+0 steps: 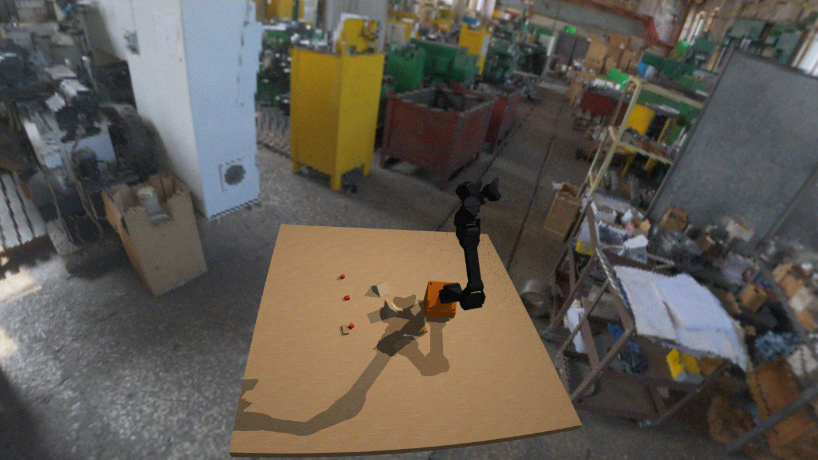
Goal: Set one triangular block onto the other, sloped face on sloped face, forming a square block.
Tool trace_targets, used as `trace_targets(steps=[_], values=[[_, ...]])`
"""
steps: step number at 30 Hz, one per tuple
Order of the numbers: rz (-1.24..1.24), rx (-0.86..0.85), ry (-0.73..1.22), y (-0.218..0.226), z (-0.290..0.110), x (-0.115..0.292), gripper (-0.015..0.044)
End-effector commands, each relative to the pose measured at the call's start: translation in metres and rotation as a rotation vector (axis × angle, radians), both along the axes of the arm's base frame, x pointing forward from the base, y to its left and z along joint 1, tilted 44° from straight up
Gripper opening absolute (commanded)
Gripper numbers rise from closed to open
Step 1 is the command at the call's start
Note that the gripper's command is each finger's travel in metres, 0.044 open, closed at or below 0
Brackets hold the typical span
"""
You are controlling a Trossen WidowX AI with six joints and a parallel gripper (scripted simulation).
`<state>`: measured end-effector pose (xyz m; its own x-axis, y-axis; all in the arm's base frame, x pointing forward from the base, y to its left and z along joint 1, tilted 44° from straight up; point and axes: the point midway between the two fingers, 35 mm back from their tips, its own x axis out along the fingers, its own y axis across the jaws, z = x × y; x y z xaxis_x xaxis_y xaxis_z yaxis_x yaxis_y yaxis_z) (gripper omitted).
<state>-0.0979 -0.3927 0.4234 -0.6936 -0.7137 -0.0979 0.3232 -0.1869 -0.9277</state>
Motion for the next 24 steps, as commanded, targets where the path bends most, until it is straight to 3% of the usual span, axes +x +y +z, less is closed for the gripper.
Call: trace_targets(steps=[1,12,24], values=[[0.196,0.278,0.103,-0.041,-0.049,0.039,0.044],[0.797,0.92,0.396,-0.086,-0.191,0.155,0.044],[1.591,1.437,0.639,-0.029,-0.345,0.278,0.044]])
